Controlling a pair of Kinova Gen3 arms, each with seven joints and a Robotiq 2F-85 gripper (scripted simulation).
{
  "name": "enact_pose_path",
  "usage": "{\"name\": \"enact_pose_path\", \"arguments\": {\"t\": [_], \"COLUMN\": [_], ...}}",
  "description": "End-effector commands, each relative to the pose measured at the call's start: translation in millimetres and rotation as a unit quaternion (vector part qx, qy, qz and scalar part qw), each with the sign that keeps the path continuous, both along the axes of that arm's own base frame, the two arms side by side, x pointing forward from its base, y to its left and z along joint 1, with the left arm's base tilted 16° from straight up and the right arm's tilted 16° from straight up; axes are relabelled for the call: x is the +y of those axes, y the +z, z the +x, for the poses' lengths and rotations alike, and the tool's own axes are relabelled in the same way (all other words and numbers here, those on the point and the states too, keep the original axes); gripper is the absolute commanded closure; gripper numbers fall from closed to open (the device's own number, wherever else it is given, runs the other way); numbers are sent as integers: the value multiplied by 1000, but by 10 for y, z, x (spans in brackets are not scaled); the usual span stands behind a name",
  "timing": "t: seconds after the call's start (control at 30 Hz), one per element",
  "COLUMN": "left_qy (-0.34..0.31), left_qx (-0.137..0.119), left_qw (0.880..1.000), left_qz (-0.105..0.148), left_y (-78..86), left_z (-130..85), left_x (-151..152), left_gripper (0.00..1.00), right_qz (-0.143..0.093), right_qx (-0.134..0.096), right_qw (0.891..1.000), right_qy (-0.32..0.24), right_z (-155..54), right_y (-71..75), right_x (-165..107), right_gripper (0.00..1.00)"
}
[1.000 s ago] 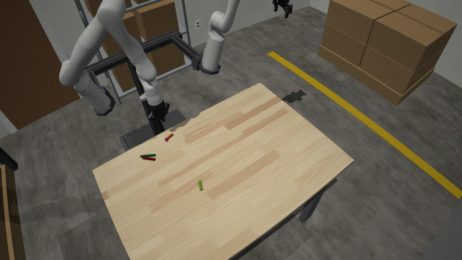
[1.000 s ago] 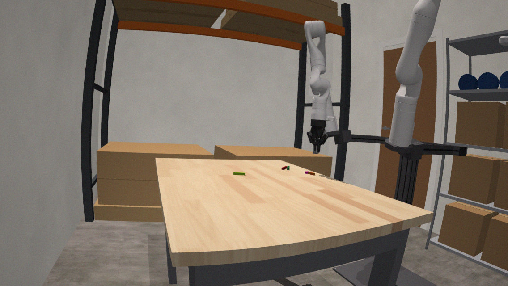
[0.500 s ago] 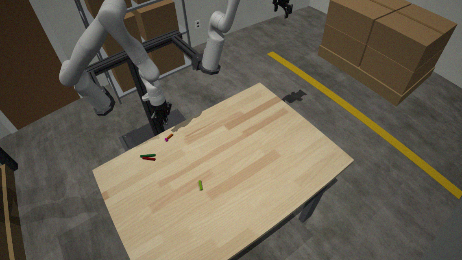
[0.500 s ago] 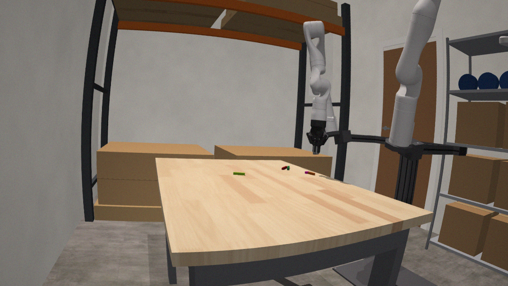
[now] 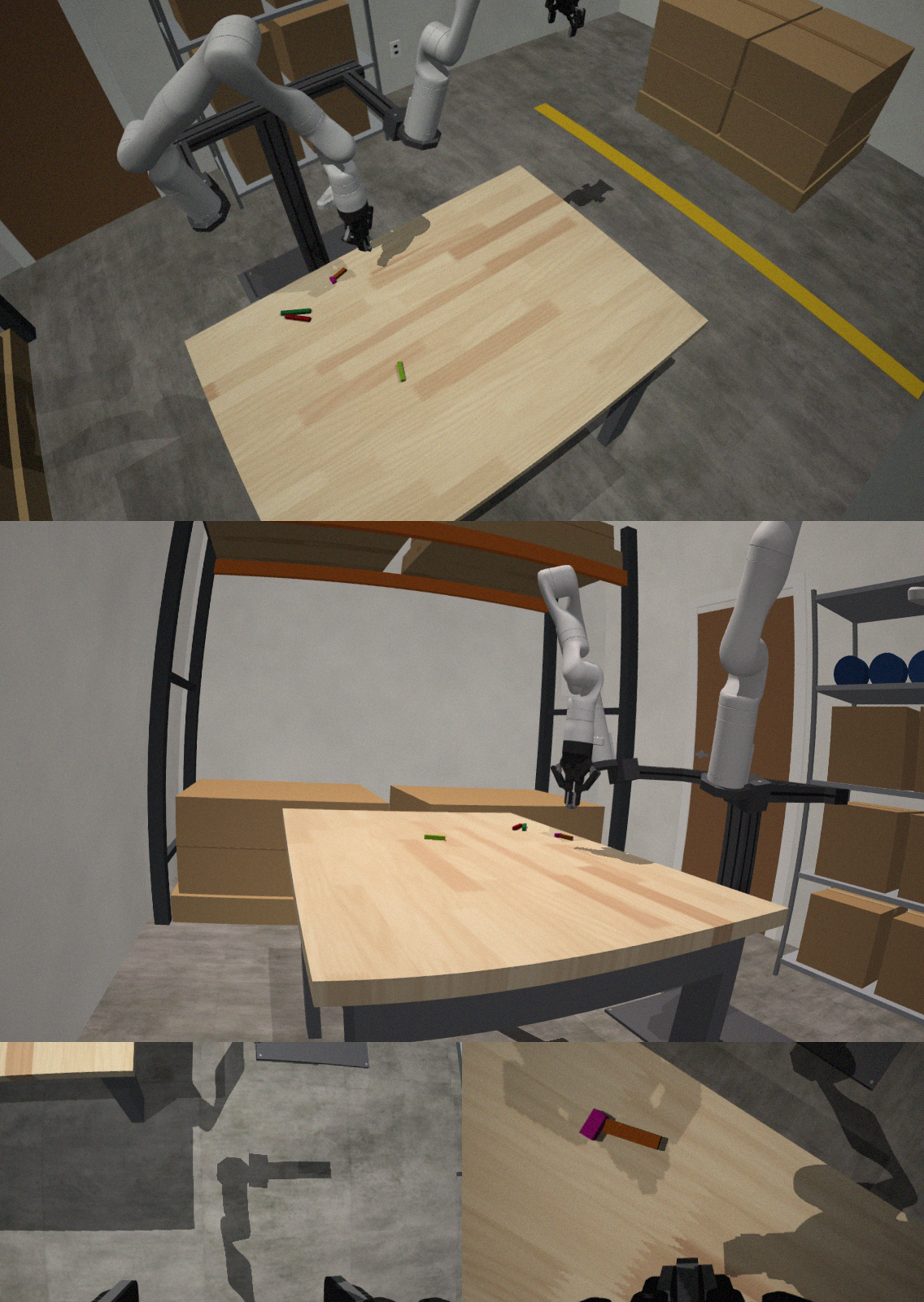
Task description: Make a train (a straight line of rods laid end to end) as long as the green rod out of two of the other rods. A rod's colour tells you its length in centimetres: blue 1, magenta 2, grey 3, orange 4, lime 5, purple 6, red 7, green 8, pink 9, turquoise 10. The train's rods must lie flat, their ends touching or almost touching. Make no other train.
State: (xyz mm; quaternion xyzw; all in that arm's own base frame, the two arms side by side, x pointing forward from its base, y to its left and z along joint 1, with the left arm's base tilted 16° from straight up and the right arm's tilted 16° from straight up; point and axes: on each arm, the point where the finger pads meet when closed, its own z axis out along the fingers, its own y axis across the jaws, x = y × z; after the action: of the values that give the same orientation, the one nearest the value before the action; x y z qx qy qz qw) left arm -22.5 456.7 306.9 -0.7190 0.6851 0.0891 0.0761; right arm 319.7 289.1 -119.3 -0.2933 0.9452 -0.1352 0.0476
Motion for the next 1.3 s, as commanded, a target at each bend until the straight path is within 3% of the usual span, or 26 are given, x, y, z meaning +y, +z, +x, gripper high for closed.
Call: {"name": "enact_pose_path", "arguments": {"t": [0.0, 0.2, 0.4, 1.27], "left_qy": [0, 0, 0, 0], "left_qx": [0, 0, 0, 0], "left_qw": [1000, 1000, 1000, 1000], "left_qz": [1, 1, 1, 1], "left_y": [7, 7, 7, 7], "left_z": [-1, -1, -1, -1], "left_x": [2, 2, 2, 2], "left_gripper": [2, 2, 2, 2], "right_qz": [-14, -21, -24, -25], "right_qx": [20, 36, 46, 48], "right_qw": [999, 996, 993, 993], "right_qy": [26, 77, 102, 106], "right_z": [129, 423, 589, 628], "right_y": [-25, 0, 37, -2], "right_x": [148, 412, 529, 537], "right_gripper": [827, 827, 827, 827]}}
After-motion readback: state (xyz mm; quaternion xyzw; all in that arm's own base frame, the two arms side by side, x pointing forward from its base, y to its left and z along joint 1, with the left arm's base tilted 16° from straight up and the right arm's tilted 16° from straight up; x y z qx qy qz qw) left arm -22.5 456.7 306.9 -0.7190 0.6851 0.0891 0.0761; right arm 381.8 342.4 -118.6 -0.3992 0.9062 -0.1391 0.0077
